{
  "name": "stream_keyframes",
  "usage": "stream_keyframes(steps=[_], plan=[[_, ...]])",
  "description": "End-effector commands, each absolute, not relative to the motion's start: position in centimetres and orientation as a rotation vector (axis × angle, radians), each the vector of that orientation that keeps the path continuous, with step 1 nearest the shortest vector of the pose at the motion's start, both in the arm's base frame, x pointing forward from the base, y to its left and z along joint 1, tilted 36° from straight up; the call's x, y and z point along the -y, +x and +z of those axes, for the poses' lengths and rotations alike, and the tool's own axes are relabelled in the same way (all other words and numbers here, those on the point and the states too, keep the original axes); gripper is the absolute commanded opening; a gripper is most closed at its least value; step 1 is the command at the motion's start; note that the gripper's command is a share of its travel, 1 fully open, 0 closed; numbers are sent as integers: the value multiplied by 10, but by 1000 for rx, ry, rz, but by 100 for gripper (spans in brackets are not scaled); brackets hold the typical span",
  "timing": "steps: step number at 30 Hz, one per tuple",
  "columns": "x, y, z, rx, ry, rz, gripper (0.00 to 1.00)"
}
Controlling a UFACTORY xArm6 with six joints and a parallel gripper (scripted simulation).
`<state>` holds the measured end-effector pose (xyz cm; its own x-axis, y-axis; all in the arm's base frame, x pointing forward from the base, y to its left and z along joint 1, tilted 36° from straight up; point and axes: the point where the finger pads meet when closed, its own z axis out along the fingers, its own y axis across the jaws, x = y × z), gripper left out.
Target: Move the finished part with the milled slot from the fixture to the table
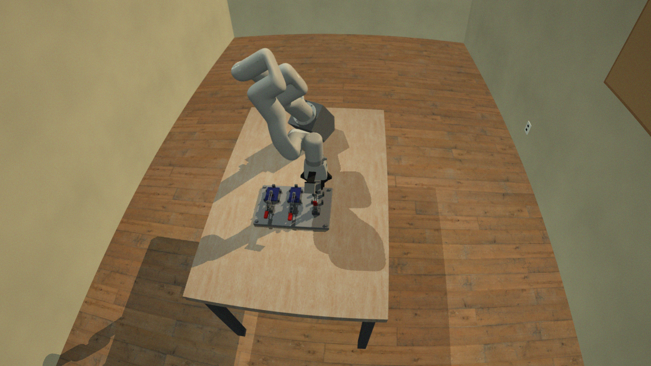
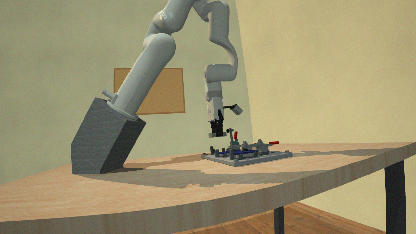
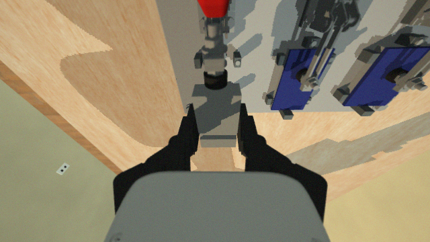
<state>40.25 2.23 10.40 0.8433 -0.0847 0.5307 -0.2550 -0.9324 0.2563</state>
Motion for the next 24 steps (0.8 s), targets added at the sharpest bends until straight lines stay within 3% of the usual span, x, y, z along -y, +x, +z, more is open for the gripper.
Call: stream_keyframes(steps=[1, 24], plan=[[-23, 403, 105, 256, 2704, 761, 0], [-29, 405, 103, 256, 2704, 761, 0]])
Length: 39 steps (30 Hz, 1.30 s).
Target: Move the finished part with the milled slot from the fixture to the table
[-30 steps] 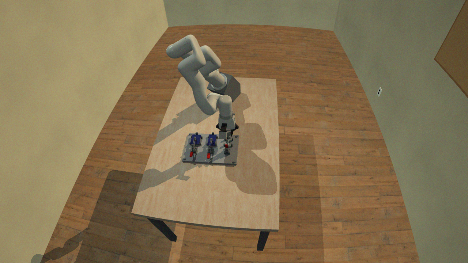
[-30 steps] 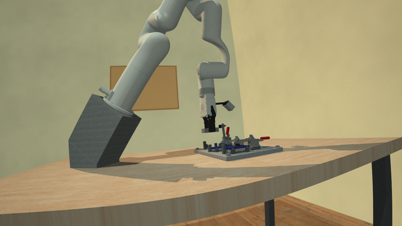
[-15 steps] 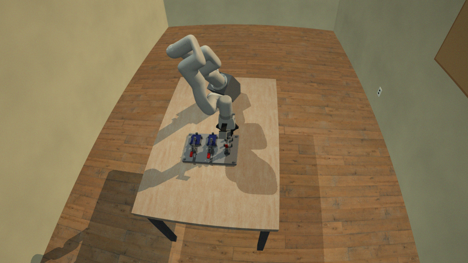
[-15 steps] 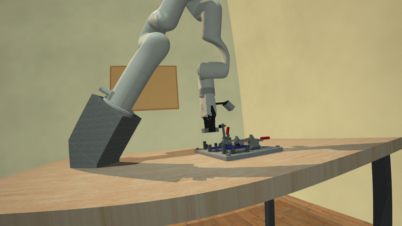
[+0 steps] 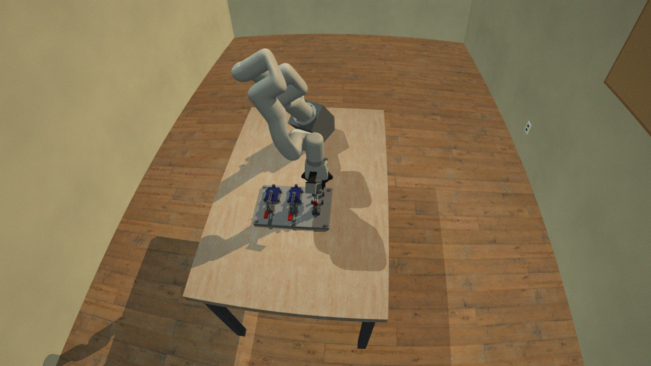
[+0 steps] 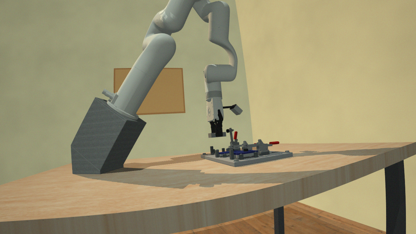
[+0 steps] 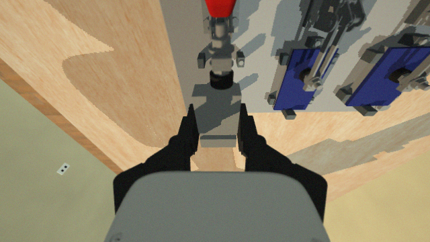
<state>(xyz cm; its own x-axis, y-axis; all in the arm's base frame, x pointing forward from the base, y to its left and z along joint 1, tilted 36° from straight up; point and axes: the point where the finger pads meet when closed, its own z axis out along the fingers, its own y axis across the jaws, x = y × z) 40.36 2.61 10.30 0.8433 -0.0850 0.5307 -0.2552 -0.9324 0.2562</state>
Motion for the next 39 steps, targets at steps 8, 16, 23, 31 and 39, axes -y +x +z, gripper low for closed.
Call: stream_keyframes(steps=[8, 16, 23, 31, 39], plan=[[-36, 407, 101, 256, 2704, 761, 0], [-48, 410, 98, 256, 2704, 761, 0], [-58, 413, 95, 256, 2704, 761, 0], [-75, 418, 91, 256, 2704, 761, 0], [-89, 422, 87, 256, 2704, 761, 0]])
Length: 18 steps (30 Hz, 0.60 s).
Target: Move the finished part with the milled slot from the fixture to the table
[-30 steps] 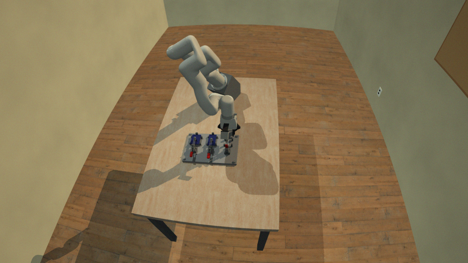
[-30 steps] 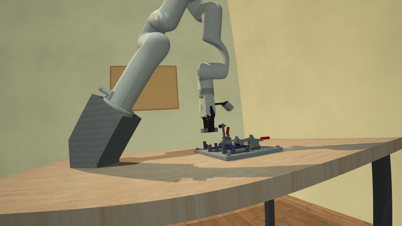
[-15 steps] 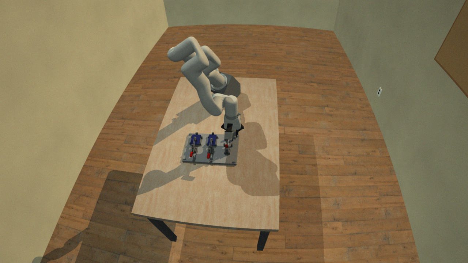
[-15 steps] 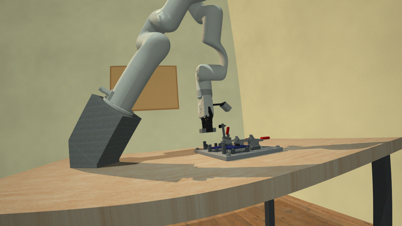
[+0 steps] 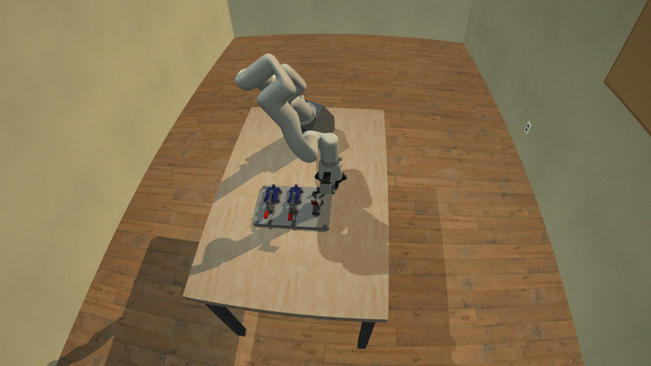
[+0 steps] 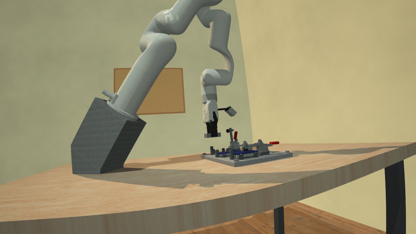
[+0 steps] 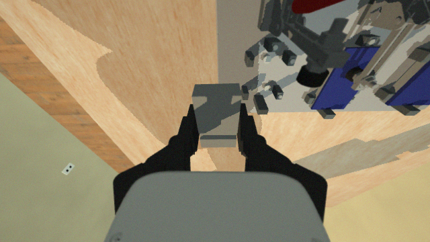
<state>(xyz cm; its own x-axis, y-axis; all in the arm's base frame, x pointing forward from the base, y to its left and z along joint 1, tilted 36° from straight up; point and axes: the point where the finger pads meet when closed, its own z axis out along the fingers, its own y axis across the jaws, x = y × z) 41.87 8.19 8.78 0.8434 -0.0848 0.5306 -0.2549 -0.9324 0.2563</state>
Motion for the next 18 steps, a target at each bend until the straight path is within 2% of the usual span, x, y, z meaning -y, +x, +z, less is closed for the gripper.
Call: stream_keyframes(steps=[1, 18], plan=[[-92, 422, 86, 256, 2704, 761, 0], [-119, 430, 79, 256, 2704, 761, 0]])
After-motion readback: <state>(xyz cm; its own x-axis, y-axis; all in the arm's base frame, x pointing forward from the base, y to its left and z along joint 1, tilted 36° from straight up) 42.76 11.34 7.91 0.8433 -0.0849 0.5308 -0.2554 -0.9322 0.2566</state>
